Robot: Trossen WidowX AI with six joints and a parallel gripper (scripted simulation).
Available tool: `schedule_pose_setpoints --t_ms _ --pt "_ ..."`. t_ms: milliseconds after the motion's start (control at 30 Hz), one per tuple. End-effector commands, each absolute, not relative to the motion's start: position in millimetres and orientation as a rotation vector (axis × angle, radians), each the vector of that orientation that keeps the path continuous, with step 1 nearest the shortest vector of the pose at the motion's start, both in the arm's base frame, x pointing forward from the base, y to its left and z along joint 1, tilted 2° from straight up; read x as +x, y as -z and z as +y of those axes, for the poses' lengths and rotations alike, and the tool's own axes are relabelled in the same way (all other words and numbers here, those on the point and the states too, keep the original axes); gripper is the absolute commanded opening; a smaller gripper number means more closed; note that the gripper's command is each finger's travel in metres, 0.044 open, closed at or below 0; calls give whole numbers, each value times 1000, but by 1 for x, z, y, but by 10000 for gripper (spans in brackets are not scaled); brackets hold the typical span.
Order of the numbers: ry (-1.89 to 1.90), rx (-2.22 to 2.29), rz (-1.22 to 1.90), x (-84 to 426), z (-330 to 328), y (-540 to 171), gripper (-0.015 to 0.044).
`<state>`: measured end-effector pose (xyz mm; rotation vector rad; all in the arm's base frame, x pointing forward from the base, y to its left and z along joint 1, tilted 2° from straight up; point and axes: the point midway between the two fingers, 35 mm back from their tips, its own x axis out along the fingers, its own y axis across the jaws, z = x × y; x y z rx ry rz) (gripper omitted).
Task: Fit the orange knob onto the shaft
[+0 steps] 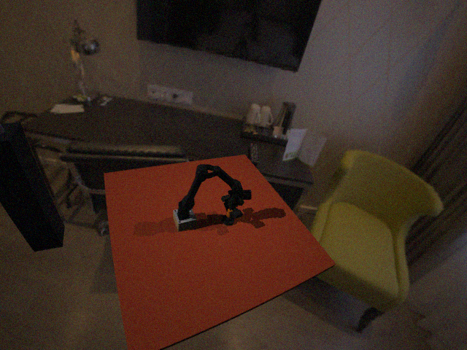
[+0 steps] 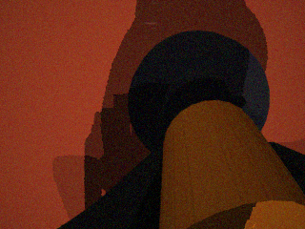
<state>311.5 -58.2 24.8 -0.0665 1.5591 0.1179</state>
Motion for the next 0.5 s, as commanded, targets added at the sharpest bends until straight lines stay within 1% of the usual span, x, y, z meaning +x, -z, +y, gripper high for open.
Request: schedule_pose_setpoints --t_ms 0,467 --pt "-116 -74 1551 316 -60 -28 0" --pt "-116 -74 1551 318 -60 -24 0"
